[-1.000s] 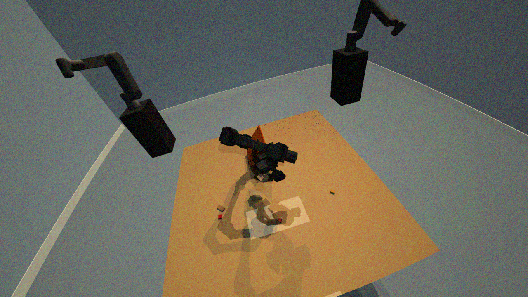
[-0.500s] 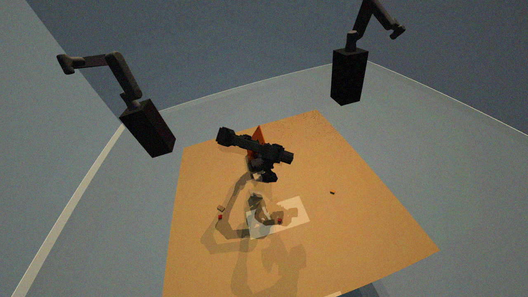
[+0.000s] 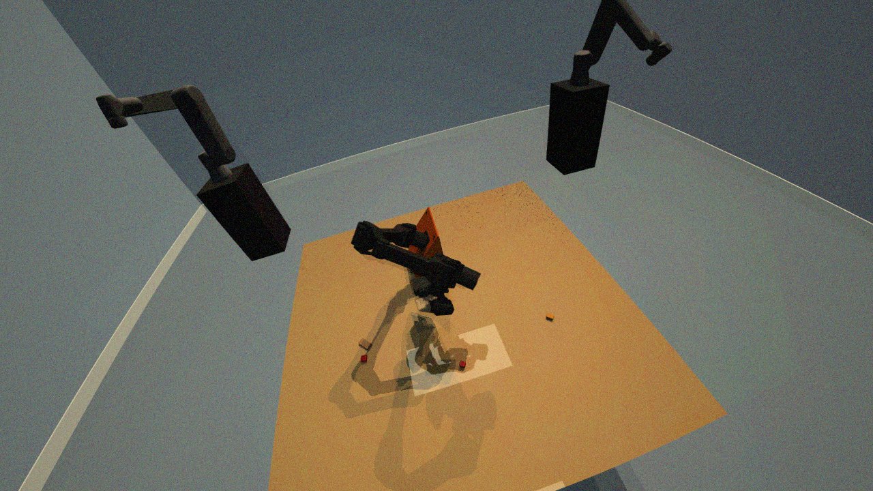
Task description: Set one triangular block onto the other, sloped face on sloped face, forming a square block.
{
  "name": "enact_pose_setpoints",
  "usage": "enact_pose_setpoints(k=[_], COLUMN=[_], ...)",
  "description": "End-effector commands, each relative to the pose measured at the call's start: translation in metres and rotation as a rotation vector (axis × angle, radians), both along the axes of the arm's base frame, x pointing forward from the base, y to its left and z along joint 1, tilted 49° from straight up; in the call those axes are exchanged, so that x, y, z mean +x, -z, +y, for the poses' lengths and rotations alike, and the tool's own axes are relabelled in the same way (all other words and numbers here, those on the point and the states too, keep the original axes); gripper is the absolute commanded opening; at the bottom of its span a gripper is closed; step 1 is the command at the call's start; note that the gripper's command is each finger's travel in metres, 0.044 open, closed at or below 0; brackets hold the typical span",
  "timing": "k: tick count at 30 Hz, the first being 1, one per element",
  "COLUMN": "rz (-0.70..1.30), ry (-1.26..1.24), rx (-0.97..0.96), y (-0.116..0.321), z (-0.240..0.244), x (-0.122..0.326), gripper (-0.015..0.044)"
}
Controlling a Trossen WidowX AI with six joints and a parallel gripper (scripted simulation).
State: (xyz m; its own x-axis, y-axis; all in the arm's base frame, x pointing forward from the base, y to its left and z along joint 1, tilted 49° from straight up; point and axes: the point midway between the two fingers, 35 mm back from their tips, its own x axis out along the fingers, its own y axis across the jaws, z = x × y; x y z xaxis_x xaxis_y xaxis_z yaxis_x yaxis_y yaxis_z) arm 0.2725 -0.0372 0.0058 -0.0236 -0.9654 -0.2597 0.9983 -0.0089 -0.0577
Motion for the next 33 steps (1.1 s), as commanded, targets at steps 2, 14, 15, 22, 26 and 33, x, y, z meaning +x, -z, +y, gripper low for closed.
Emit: enact_pose_setpoints(k=[2,14,15,22,26,33], rz=[0.007,0.007,0.007,0.001,0.002,0.000], ry=[0.006,0.006,0.006,0.021,0.021,0.021], rx=[-0.013,-0.015,-0.015,-0.022,-0.022,-0.022], y=[0.005,0.015,0.015,0.015,0.015,0.015], z=[-0.021,-0.047,-0.049,-0.050,-0.050,-0.050], x=[-0.003,-0.005,-0.005,-0.004,-0.004,-0.003], gripper=[0.0000,0.0000,0.0000,0.0000,0.0000,0.0000])
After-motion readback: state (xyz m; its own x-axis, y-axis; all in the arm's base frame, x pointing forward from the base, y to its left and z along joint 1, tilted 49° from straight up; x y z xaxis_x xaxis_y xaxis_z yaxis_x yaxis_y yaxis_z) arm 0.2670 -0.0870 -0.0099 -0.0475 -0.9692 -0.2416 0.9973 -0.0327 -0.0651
